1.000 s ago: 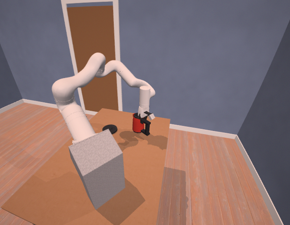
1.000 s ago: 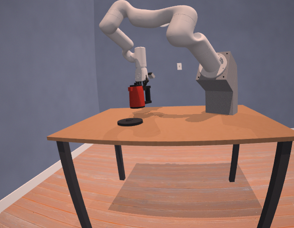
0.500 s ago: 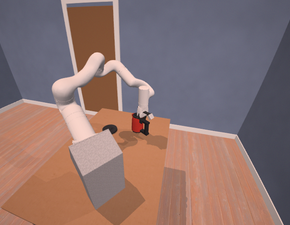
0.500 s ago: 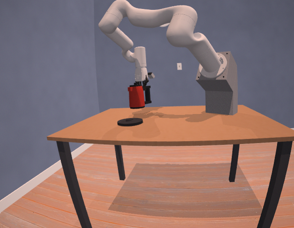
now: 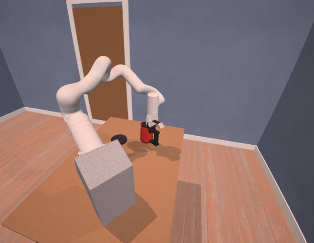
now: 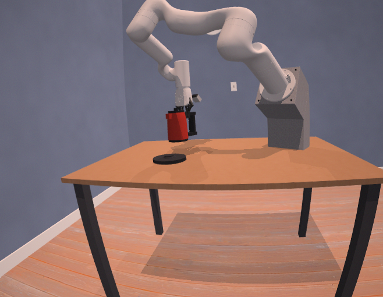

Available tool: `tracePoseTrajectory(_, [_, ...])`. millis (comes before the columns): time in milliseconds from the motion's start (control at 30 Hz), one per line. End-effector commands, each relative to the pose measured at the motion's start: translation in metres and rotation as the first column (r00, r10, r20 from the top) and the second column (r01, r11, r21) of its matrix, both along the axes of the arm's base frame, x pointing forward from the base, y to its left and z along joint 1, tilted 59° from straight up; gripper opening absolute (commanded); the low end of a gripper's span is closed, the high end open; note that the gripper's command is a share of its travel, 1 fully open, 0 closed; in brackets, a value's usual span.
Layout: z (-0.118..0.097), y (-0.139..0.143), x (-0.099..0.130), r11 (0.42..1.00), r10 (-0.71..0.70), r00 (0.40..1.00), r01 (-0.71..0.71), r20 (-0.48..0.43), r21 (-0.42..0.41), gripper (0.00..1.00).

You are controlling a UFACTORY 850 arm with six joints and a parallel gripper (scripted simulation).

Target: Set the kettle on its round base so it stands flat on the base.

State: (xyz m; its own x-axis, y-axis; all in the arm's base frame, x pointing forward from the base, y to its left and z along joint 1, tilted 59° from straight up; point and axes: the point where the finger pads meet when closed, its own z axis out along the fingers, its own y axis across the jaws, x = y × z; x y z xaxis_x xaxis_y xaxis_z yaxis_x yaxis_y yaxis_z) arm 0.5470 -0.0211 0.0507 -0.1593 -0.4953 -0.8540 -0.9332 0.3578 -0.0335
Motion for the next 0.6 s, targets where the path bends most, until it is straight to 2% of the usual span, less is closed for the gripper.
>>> tracePoseTrajectory(0, [0.004,0.003,-0.002,1.0,-0.001,1.0,0.001,0.001,-0.001,0.0])
tracePoseTrajectory(567, [0.032,0.029,-0.021,1.0,-0.001,1.0,0.001,0.001,-0.001,0.0])
